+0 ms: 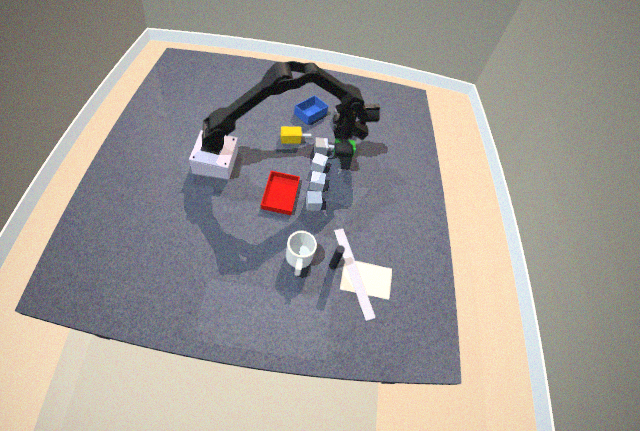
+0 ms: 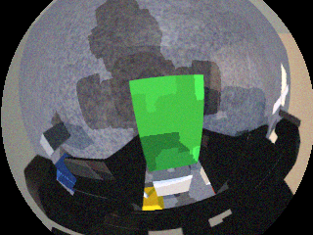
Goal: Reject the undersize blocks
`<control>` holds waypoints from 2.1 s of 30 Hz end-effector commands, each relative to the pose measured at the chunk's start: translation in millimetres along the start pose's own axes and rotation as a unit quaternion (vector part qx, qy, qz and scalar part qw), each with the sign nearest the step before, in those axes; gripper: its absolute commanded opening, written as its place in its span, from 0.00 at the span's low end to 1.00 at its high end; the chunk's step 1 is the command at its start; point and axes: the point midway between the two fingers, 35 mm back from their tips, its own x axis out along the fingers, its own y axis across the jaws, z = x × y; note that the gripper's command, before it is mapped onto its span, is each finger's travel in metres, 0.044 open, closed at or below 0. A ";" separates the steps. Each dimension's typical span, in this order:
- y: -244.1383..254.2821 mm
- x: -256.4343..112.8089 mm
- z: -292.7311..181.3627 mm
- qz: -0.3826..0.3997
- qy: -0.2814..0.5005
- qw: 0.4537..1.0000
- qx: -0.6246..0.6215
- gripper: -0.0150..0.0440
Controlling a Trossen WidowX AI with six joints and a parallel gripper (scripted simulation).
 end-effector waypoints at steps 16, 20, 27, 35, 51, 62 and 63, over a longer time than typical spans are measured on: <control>-0.5 -2.3 -7.1 -0.001 -0.005 1.000 0.002 0.25; -0.5 -2.4 -7.4 -0.001 -0.005 1.000 0.002 0.25; -0.3 -2.9 -10.5 -0.001 -0.004 1.000 0.002 0.25; -0.3 -2.8 -13.6 -0.001 -0.004 1.000 0.002 0.25; -0.4 -2.6 -20.4 -0.001 -0.004 1.000 0.002 0.25; -0.3 -2.4 -24.9 -0.001 -0.004 1.000 0.002 0.25; -0.3 -2.4 -25.4 -0.001 -0.004 1.000 0.002 0.25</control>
